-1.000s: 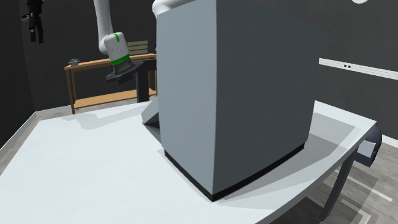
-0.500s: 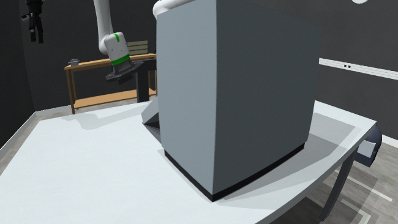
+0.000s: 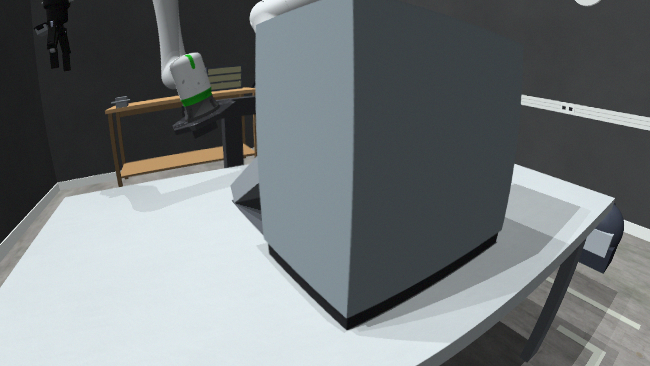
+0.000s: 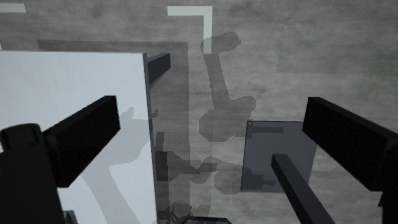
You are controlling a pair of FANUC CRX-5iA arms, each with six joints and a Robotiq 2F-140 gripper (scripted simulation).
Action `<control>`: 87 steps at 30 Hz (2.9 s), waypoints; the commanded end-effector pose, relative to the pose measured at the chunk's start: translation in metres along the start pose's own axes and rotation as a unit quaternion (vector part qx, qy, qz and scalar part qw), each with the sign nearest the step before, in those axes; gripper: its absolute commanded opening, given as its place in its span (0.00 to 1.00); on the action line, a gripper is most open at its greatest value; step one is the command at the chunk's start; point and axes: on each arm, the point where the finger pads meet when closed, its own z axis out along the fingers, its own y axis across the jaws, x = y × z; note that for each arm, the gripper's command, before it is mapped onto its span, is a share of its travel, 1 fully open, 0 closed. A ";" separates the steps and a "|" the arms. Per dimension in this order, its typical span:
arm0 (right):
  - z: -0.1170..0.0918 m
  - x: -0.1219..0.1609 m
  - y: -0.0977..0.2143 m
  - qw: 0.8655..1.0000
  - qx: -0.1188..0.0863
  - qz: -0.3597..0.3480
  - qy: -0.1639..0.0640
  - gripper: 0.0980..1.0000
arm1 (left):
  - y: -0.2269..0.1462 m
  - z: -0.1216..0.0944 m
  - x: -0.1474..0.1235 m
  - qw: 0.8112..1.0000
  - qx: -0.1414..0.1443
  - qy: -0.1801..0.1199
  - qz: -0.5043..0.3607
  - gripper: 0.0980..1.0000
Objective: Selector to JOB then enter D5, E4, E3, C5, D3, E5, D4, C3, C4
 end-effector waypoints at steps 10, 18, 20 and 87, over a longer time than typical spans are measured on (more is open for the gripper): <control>-0.001 0.000 0.000 1.000 0.000 0.000 0.001 1.00 | -0.001 -0.001 0.000 1.000 0.001 0.001 0.000 0.00; -0.001 0.000 0.000 1.000 0.000 0.000 0.001 1.00 | -0.001 0.000 0.000 1.000 0.001 0.001 0.000 0.00; -0.001 0.000 0.000 1.000 0.000 0.000 0.001 1.00 | -0.001 0.001 0.000 1.000 0.001 0.001 0.000 0.00; -0.001 0.000 0.000 1.000 0.000 0.000 0.001 1.00 | -0.001 0.009 0.000 1.000 0.001 0.001 0.000 0.00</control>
